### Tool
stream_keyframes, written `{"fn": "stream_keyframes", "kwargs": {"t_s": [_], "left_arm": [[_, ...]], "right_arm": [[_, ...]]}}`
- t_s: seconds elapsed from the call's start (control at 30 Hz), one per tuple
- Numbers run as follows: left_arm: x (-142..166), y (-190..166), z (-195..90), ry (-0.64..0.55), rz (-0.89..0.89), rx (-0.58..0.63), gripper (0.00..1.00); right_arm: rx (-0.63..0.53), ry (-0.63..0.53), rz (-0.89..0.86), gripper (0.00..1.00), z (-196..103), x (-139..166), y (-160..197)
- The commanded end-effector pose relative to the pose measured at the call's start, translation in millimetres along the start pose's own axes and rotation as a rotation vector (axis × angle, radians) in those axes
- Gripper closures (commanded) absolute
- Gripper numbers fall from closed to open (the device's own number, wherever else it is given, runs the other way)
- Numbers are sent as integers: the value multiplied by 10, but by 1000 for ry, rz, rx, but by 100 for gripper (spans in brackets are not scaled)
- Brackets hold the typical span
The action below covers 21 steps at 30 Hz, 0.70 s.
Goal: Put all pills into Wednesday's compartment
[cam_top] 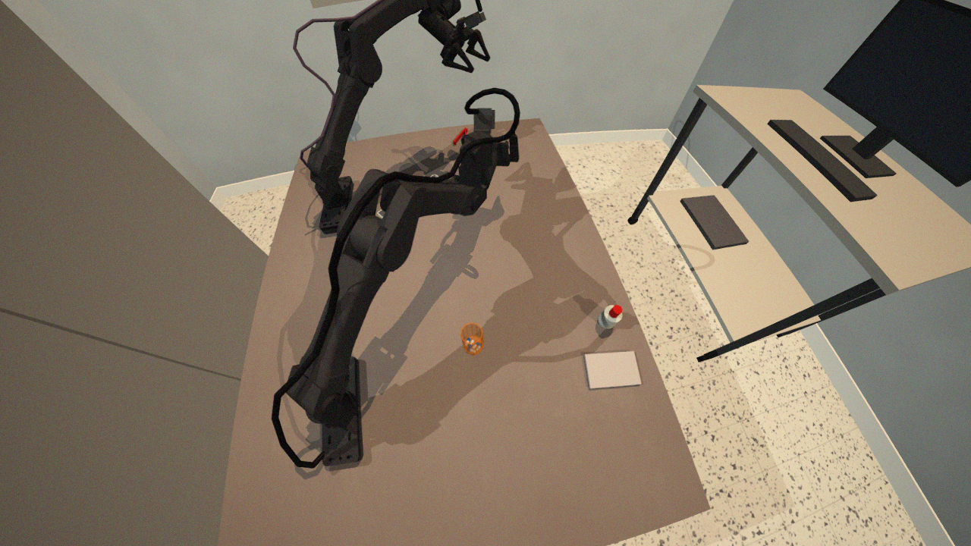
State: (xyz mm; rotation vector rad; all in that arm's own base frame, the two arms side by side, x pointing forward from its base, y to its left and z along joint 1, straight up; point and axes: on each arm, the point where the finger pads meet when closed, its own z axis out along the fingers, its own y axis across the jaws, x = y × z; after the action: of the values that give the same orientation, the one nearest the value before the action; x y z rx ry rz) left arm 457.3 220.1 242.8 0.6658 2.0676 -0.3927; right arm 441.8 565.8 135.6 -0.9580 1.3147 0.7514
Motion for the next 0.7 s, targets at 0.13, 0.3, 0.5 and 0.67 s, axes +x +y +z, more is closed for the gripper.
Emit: {"fn": "stream_keyframes", "kwargs": {"t_s": [0.13, 0.3, 0.5, 0.67], "left_arm": [[-43, -8, -28, -4, 11, -7, 0], [-43, -8, -28, -4, 11, -7, 0], [-43, -8, -28, -4, 11, -7, 0], [-66, 25, 11, 18, 20, -29, 0]], "right_arm": [[3, -23, -6, 0, 2, -126, -20], [3, -23, -6, 0, 2, -126, -20], [3, -23, -6, 0, 2, -126, -20], [3, -23, -6, 0, 2, -126, -20]]}}
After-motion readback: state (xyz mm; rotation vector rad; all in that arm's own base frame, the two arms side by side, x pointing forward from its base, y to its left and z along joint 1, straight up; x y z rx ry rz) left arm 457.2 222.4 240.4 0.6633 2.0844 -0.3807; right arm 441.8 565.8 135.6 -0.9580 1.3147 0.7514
